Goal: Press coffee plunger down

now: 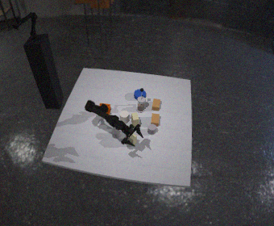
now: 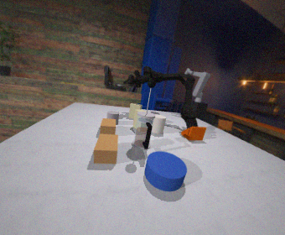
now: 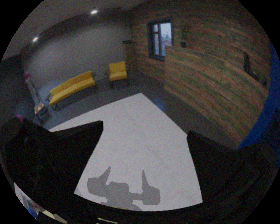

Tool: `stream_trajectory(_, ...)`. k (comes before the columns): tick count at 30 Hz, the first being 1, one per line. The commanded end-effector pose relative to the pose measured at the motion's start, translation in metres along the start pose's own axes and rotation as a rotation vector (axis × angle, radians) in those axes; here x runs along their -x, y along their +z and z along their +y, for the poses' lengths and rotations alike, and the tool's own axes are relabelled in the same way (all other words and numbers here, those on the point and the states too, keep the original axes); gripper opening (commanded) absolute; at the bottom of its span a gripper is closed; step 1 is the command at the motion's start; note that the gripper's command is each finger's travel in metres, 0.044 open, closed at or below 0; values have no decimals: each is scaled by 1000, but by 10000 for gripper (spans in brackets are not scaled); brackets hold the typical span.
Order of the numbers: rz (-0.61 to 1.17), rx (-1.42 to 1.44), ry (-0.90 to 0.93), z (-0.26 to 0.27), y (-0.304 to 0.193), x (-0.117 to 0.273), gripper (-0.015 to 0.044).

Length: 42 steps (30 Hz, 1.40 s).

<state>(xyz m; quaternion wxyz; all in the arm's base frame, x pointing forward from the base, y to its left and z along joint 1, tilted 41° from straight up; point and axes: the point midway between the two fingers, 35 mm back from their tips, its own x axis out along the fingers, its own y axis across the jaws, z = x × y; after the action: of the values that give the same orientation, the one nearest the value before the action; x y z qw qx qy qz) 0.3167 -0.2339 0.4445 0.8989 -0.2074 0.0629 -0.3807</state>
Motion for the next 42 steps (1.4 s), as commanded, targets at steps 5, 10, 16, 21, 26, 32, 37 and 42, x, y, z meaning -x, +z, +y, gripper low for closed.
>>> stream_trajectory(5,147,-34,262,139,-17,21,440)
stream_trajectory(10,224,33,397,213,-27,58,440)
stream_trajectory(16,296,122,547,291,-43,129,440)
stream_trajectory(21,318,245,623,343,-58,198,440)
stream_trajectory(26,277,386,676,376,-72,274,440)
stream_trajectory(32,213,483,705,389,-84,326,440)
stream_trajectory(37,213,483,705,387,-107,316,440)
stream_trajectory(42,212,484,707,382,-139,305,440)
